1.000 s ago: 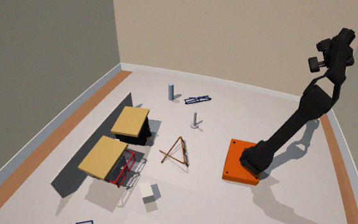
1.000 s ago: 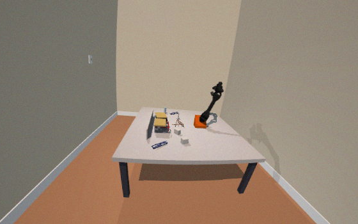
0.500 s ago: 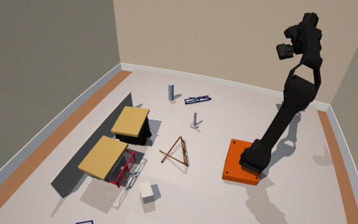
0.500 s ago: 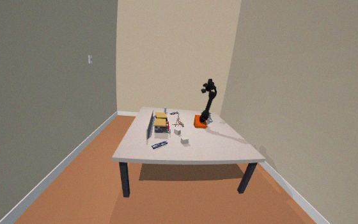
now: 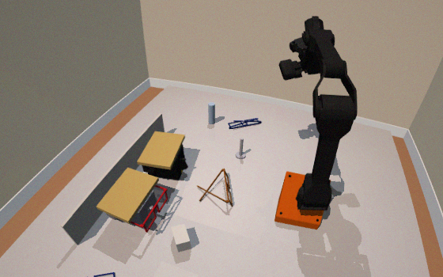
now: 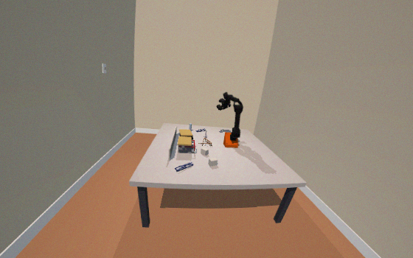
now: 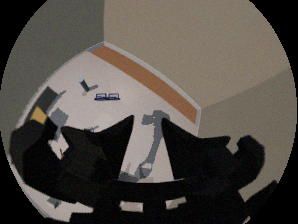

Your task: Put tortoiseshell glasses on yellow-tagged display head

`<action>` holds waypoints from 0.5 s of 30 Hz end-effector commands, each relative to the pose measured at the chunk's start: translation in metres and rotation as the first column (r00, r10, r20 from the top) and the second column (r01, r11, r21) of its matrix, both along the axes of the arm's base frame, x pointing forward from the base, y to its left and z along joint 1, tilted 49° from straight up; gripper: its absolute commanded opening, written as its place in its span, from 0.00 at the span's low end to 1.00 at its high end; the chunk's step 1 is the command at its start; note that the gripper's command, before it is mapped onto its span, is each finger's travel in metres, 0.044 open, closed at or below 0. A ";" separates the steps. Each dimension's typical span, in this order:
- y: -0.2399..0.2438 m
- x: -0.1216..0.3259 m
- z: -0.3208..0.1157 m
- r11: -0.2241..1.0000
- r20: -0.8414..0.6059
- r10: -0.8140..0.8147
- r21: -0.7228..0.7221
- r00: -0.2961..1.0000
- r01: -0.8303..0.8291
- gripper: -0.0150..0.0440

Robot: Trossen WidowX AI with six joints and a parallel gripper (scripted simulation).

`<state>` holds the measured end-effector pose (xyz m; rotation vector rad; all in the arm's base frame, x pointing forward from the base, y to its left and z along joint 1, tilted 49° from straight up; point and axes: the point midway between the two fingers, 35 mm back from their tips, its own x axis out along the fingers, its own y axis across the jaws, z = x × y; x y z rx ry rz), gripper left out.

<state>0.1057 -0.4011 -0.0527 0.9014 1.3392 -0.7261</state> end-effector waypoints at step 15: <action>0.253 0.168 0.042 0.879 0.063 0.006 0.475 0.998 -0.035 0.59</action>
